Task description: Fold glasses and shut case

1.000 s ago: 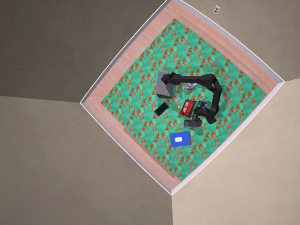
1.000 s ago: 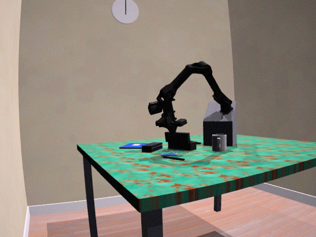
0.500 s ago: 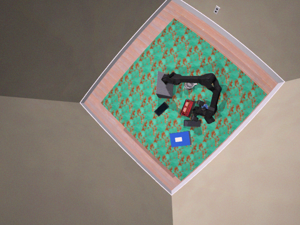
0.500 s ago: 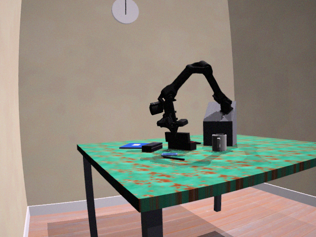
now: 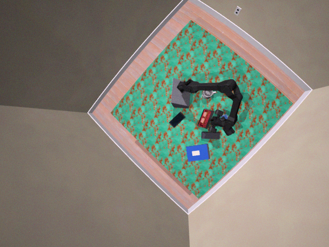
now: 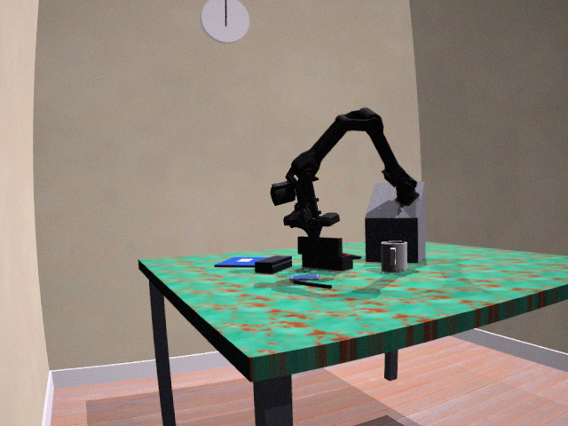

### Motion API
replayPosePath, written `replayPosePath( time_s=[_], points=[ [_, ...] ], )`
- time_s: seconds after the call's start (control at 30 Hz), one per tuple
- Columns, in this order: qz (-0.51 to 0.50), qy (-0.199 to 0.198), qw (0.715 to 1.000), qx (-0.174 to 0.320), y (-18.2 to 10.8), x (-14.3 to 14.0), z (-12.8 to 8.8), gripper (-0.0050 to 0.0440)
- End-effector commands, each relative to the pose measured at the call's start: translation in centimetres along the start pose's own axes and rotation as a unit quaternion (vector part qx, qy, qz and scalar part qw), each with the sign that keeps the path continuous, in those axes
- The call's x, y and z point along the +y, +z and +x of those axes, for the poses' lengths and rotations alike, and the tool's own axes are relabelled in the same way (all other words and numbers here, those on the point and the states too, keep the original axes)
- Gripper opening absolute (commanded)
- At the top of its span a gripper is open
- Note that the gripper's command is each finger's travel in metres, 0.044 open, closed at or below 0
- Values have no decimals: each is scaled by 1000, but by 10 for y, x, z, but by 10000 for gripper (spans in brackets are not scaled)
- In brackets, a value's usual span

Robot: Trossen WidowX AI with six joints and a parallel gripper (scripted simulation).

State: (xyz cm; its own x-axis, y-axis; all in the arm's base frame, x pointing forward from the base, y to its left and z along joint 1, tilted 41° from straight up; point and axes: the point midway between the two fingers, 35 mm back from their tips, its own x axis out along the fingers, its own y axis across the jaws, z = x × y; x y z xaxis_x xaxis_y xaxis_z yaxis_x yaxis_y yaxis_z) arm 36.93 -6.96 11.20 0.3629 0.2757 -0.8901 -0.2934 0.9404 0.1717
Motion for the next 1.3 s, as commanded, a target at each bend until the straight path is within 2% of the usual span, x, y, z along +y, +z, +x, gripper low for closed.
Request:
replayPosePath(
  time_s=[0.0, 1.27],
  points=[
    [2, 0, 1000, 4, -7, 1, 0, 0],
    [2, 0, 1000, 4, -21, 1, 3, 0]
  ],
)
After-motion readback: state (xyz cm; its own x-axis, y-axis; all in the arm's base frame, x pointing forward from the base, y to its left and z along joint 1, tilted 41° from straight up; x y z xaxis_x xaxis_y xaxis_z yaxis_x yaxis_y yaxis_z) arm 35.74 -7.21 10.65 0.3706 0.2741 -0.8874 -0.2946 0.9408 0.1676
